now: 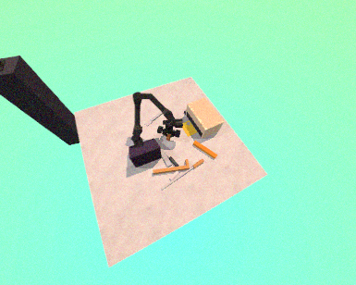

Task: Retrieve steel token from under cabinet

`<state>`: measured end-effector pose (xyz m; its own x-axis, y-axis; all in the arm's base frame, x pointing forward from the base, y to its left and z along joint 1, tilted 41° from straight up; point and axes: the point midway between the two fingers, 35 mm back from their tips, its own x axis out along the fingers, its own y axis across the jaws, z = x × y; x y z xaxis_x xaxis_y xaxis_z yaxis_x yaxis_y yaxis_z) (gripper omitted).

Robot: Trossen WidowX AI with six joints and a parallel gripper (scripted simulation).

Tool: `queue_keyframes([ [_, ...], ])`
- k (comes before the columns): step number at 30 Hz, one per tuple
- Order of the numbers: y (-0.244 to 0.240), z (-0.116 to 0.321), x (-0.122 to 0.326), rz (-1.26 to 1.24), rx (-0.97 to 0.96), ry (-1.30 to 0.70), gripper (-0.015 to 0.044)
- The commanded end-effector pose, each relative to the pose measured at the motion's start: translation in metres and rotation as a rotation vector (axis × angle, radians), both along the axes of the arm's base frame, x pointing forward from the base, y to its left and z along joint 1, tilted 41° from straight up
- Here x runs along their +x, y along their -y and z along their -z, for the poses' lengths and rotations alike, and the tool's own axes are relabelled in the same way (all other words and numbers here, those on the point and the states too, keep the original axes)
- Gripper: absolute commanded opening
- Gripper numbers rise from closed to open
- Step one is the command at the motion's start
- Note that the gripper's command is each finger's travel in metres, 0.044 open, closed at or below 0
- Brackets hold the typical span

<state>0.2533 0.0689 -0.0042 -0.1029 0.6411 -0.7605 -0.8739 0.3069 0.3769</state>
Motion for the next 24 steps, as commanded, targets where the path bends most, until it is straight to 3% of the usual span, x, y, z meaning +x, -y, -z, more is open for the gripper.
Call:
queue_keyframes([
  [1,-0.003,-0.007,0.001,0.010,0.012,0.016,0.0000],
  [24,-0.020,-0.022,-0.008,0.010,0.013,0.015,0.0000],
])
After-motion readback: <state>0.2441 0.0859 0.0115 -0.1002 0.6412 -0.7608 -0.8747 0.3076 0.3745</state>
